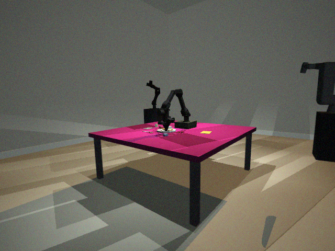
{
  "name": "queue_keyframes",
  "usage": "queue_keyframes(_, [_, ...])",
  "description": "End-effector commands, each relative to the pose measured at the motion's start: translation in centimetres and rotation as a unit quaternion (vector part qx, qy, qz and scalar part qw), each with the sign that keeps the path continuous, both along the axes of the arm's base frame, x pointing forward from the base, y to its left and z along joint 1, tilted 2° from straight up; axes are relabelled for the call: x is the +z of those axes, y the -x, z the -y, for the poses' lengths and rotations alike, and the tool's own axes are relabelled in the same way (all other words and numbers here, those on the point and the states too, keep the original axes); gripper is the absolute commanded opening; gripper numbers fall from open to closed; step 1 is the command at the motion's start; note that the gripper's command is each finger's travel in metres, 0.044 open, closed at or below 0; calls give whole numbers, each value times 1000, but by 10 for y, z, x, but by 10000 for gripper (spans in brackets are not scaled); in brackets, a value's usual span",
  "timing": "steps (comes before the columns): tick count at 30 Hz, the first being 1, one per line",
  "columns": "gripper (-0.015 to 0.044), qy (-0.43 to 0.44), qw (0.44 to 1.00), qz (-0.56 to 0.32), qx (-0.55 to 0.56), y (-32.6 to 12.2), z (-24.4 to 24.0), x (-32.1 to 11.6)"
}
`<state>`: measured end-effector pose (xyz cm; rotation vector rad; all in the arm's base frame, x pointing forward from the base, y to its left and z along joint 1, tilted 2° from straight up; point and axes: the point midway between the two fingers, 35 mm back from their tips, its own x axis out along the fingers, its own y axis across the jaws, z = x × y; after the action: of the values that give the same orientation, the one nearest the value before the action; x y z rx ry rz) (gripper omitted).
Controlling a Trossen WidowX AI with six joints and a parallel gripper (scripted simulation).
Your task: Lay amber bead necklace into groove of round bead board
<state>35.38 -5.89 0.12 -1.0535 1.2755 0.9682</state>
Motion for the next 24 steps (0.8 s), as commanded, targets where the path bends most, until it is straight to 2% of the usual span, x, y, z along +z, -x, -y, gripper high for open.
queue_keyframes(1, [0, 0, 1000, 0, 0, 0, 0, 0])
queue_keyframes(24, [0, 3, 1000, 0, 3, 1, 0, 8])
